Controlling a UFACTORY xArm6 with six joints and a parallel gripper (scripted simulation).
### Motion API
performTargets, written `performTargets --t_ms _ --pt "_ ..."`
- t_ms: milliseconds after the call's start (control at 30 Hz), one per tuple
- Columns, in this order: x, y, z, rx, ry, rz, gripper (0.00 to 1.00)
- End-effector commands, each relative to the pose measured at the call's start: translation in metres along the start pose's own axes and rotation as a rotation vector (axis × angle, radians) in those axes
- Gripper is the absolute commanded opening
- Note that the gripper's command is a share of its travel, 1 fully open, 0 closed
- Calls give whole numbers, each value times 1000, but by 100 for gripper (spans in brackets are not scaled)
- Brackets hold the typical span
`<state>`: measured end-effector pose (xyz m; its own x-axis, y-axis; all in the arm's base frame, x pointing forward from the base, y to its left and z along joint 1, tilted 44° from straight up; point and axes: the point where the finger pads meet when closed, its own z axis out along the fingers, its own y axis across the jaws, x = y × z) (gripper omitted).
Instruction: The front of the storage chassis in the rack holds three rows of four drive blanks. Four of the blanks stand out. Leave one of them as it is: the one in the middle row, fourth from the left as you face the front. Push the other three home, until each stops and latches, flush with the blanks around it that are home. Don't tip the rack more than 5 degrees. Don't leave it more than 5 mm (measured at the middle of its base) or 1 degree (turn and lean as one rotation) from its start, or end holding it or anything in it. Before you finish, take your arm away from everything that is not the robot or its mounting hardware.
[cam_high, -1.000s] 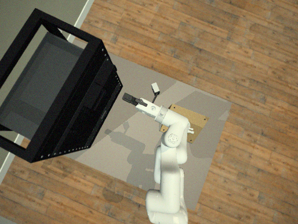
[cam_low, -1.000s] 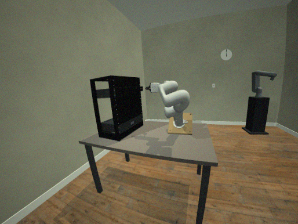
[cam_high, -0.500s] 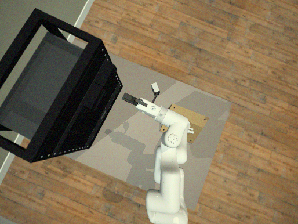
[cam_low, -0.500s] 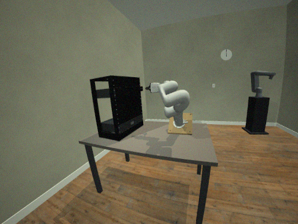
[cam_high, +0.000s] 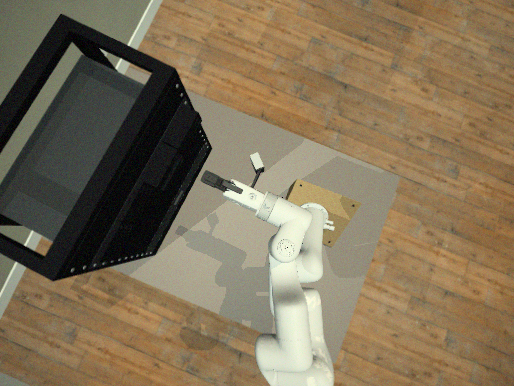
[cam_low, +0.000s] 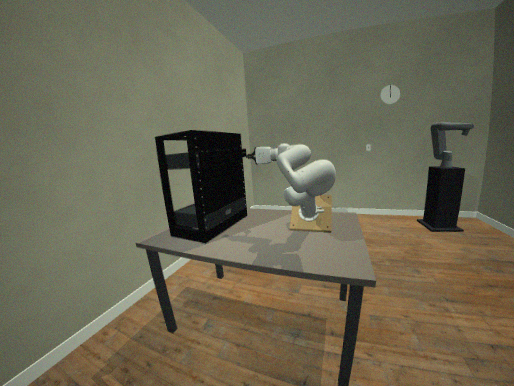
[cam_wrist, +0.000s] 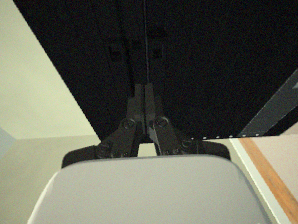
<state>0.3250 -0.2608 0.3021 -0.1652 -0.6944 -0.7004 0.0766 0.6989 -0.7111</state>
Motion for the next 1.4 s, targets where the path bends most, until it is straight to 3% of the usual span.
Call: performTargets --t_ms 0,200,533,900,1367 --pt "-12 6 7 6 10 -3 0" --pt "-28 17 15 6 10 -3 0" --pt "-29 19 20 6 10 -3 0" --pt "-29 18 69 6 10 -3 0" --pt "-29 18 69 6 10 -3 0"
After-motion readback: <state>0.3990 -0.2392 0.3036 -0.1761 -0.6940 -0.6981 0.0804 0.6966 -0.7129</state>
